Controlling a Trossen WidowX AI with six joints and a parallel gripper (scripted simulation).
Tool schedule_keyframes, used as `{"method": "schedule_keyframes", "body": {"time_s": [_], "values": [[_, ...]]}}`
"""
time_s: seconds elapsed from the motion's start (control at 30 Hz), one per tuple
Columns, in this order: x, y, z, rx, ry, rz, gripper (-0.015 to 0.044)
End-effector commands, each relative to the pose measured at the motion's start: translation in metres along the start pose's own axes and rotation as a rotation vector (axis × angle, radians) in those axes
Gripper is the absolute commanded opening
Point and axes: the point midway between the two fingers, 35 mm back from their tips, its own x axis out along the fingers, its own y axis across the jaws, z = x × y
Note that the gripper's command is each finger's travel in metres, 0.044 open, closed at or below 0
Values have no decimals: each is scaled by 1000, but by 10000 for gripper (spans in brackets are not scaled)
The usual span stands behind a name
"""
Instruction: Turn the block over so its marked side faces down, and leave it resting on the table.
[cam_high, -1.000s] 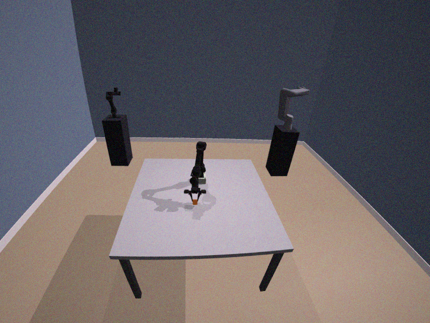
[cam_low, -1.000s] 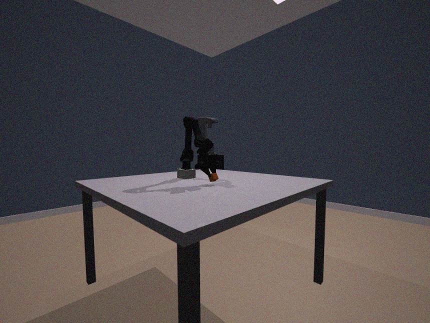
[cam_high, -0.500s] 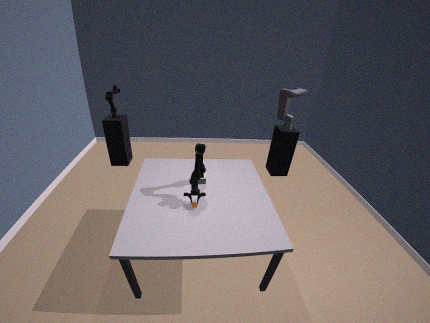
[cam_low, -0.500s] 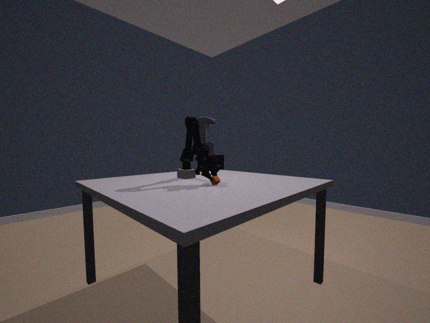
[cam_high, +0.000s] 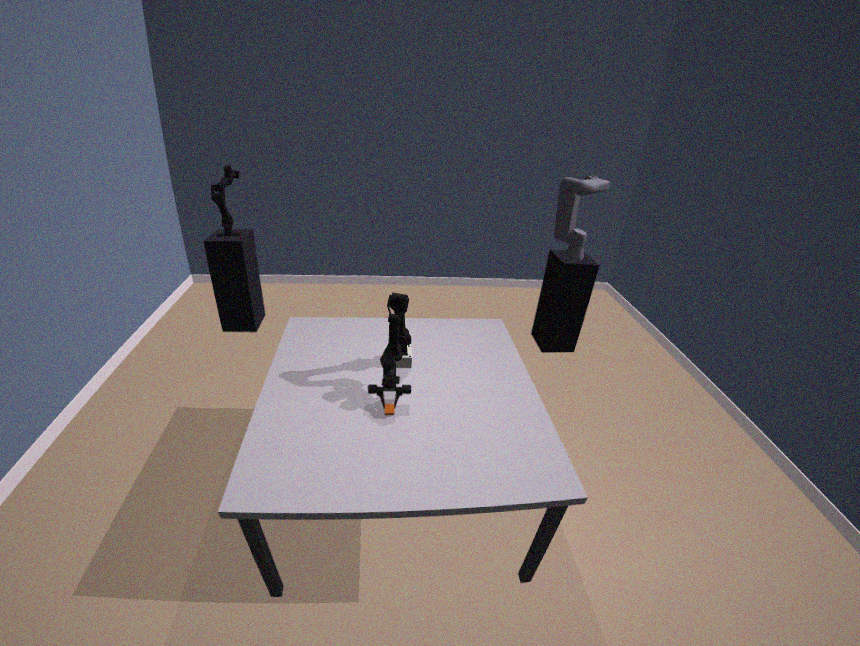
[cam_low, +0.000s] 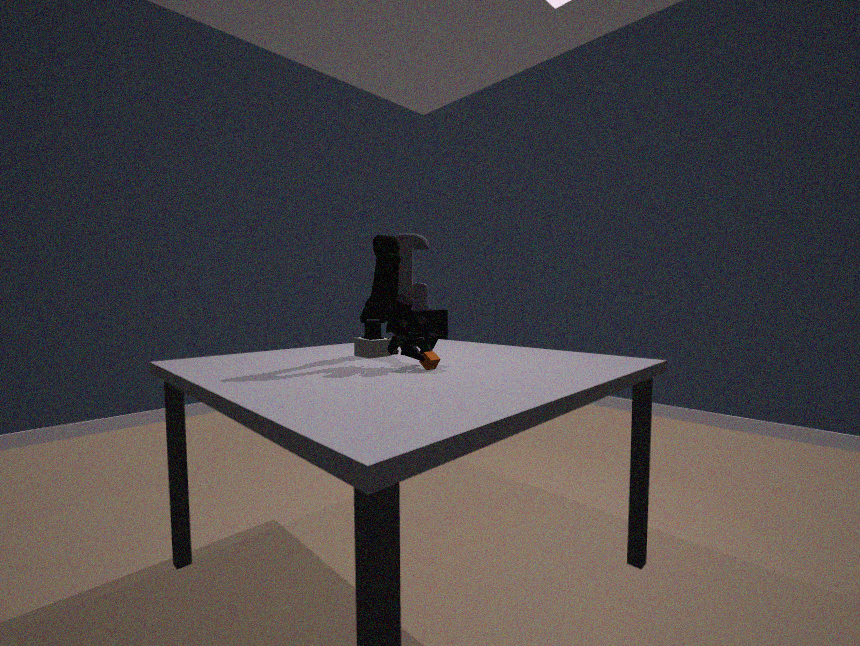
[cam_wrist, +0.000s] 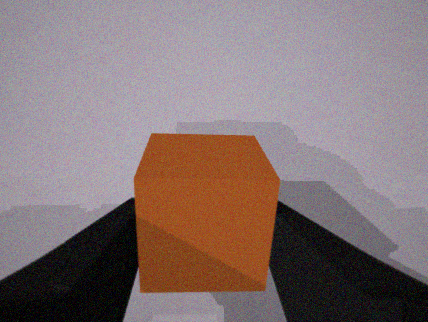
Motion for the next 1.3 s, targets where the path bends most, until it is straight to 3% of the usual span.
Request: {"method": "schedule_keyframes", "body": {"time_s": [0.0,0.67,1.2,1.27], "values": [[-7,3,-6,7,-40,8,0],[-12,4,-4,6,-89,9,0],[-12,4,-4,6,-89,9,420],[-12,4,-4,6,-89,9,440]]}}
